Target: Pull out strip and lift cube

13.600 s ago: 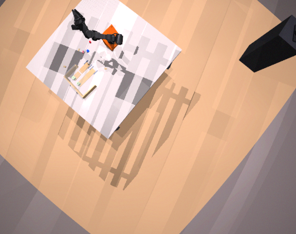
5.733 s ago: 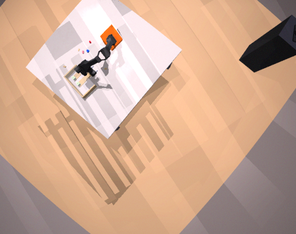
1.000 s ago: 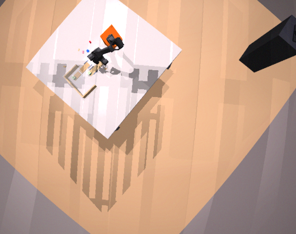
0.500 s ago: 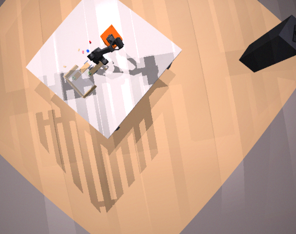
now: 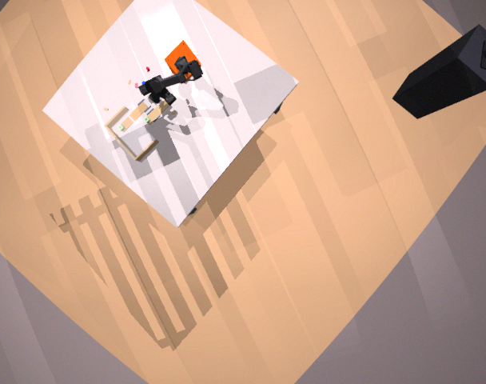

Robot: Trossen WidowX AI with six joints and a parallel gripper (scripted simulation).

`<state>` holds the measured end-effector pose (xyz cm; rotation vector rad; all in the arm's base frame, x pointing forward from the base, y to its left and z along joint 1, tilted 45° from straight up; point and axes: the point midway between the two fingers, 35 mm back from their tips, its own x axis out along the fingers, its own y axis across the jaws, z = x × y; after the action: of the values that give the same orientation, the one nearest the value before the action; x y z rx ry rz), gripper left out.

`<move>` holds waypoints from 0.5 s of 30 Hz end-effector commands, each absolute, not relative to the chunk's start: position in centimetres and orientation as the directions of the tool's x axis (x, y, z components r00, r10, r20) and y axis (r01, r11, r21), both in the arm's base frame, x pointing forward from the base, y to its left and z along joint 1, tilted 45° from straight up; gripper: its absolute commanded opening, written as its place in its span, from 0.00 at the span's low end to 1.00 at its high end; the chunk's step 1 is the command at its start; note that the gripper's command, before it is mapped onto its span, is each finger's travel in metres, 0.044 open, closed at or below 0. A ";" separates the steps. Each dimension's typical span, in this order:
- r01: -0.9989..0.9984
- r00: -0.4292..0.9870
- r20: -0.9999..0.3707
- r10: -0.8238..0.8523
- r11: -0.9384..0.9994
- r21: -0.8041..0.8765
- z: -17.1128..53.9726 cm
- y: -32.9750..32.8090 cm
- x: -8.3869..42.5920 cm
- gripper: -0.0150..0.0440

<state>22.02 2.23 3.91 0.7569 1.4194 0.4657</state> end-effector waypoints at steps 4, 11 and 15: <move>0.134 0.119 -0.709 0.695 0.696 0.705 4.3 1.5 24.3 0.48; 0.133 0.121 -0.709 0.695 0.696 0.705 4.7 0.8 26.8 0.79; 0.132 0.121 -0.709 0.695 0.696 0.705 4.9 0.4 28.2 0.97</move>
<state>27.11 0.69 4.94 0.7300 1.4068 0.4747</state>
